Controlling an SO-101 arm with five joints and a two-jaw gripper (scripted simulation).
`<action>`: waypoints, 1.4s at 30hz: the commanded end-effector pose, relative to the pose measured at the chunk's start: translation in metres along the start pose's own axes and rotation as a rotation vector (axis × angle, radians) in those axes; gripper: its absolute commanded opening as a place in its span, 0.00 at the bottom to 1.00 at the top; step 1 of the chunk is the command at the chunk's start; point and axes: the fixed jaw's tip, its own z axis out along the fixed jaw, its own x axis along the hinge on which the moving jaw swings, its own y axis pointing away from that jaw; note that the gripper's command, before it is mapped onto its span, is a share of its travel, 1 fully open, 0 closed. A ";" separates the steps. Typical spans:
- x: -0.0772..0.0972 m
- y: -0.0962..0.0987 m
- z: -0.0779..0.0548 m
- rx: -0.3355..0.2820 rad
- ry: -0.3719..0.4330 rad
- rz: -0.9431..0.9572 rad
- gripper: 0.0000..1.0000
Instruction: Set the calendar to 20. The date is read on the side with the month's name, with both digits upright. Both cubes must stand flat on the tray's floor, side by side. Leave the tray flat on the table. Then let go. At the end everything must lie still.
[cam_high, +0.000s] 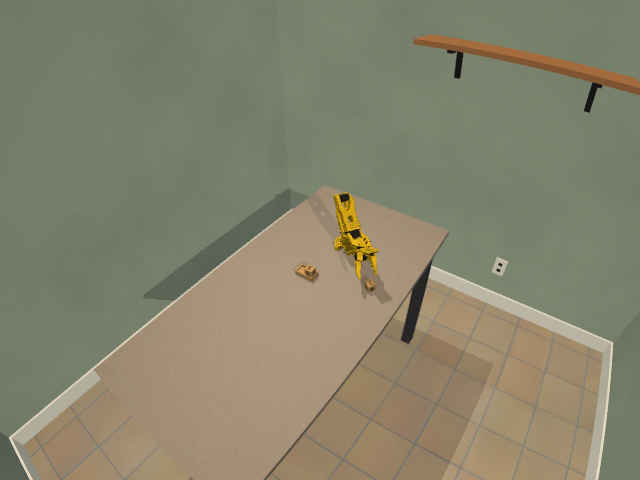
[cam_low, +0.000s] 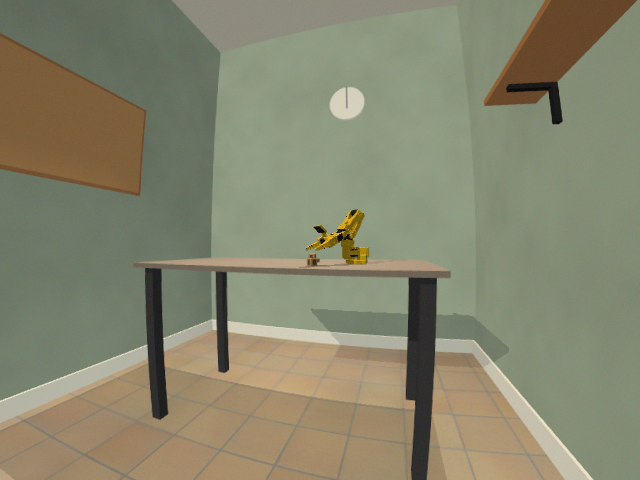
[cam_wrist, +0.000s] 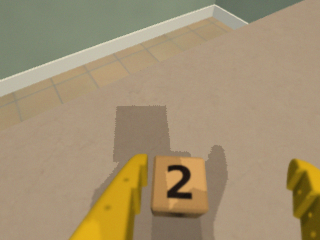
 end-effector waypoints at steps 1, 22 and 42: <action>-0.023 -0.002 -0.001 0.010 -0.099 -0.006 0.36; -0.102 -0.002 -0.039 0.009 -0.534 -0.008 0.35; -0.105 -0.001 -0.033 0.005 -0.470 -0.002 0.35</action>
